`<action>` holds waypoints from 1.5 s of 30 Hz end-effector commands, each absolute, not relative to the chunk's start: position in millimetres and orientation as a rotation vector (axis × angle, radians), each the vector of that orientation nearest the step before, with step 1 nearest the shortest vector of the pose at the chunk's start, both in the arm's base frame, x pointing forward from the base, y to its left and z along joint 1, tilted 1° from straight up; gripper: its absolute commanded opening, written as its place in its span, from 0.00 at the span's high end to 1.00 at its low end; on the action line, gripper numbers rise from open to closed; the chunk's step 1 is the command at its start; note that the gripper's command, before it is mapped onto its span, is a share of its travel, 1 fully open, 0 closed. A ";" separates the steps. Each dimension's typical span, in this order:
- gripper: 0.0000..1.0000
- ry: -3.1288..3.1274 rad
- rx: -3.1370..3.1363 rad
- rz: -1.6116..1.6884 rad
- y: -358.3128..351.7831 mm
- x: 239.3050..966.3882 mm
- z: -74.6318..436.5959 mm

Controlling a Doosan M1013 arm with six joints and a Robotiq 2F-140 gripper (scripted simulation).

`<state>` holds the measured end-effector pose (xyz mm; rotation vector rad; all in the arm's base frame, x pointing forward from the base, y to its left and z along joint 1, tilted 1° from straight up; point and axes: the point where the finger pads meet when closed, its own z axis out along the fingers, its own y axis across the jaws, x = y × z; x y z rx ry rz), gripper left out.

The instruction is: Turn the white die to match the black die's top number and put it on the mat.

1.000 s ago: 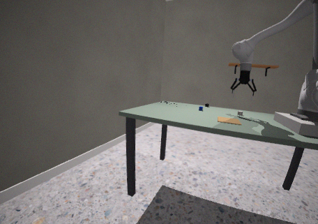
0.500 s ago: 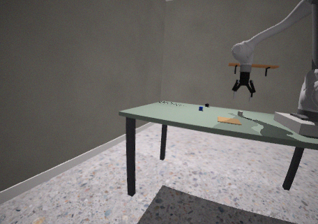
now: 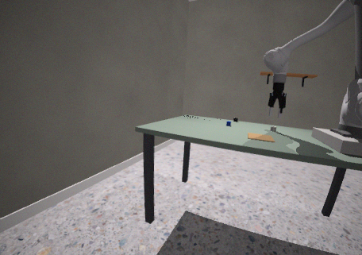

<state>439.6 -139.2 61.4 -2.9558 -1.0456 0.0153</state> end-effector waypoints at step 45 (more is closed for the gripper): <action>0.65 -1.046 -2.958 0.025 -138.5 437.0 49.1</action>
